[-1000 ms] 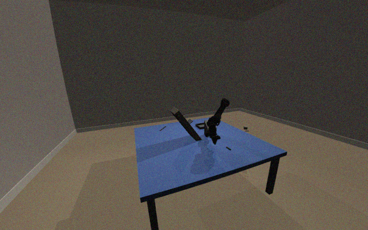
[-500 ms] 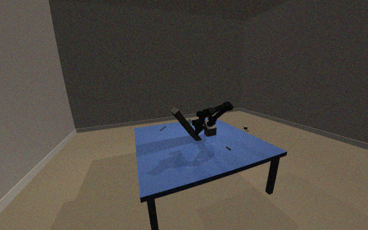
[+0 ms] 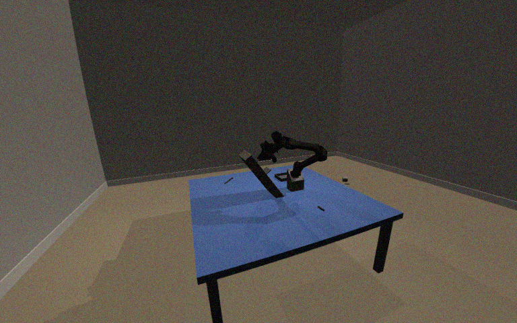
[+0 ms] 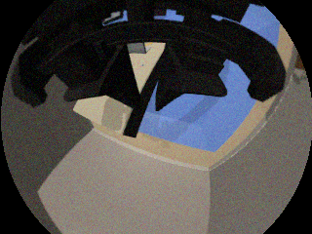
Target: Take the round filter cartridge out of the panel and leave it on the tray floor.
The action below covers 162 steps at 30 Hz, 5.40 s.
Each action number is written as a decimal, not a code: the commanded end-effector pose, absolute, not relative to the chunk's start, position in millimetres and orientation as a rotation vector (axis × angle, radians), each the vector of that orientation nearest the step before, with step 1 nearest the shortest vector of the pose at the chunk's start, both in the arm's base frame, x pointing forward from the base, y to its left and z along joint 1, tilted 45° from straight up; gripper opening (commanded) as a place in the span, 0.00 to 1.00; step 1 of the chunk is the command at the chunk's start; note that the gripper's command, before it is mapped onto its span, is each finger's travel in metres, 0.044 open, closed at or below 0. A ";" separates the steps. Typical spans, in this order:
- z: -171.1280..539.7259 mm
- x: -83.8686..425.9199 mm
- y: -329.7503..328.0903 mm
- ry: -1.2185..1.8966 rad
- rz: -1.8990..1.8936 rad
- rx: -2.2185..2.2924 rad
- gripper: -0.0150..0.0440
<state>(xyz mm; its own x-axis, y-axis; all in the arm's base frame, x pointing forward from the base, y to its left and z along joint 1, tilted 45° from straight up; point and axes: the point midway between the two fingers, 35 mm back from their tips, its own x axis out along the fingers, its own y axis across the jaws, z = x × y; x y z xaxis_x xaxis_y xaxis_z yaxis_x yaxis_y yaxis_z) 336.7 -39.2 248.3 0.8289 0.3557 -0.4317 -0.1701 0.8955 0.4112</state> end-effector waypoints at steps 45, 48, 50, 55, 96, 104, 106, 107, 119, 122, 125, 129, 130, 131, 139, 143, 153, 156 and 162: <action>135.4 300.8 -109.8 0.482 0.469 0.179 0.41; 133.7 304.6 -107.3 0.481 0.469 0.179 0.41; 132.7 307.2 -105.6 0.480 0.469 0.179 0.41; 130.4 313.4 -101.1 0.477 0.468 0.180 0.41; 126.5 322.6 -95.2 0.471 0.468 0.183 0.41; 126.8 322.7 -95.2 0.471 0.468 0.183 0.41; 126.8 322.7 -95.2 0.471 0.468 0.183 0.41; 126.8 322.7 -95.2 0.471 0.468 0.183 0.41; 126.1 325.0 -94.0 0.470 0.468 0.183 0.41; 125.7 325.7 -93.5 0.470 0.468 0.183 0.41; 125.7 325.7 -93.5 0.470 0.468 0.183 0.41; 125.6 325.9 -93.4 0.470 0.468 0.183 0.41; 125.3 326.6 -93.0 0.470 0.468 0.183 0.41; 124.8 327.7 -92.4 0.470 0.468 0.183 0.41; 122.9 331.5 -90.0 0.470 0.468 0.183 0.41; 122.5 332.5 -89.4 0.470 0.468 0.183 0.41; 121.2 335.0 -87.9 0.470 0.468 0.183 0.41; 121.0 335.5 -87.6 0.470 0.468 0.183 0.41; 124.1 332.8 -89.1 0.460 0.471 0.182 0.36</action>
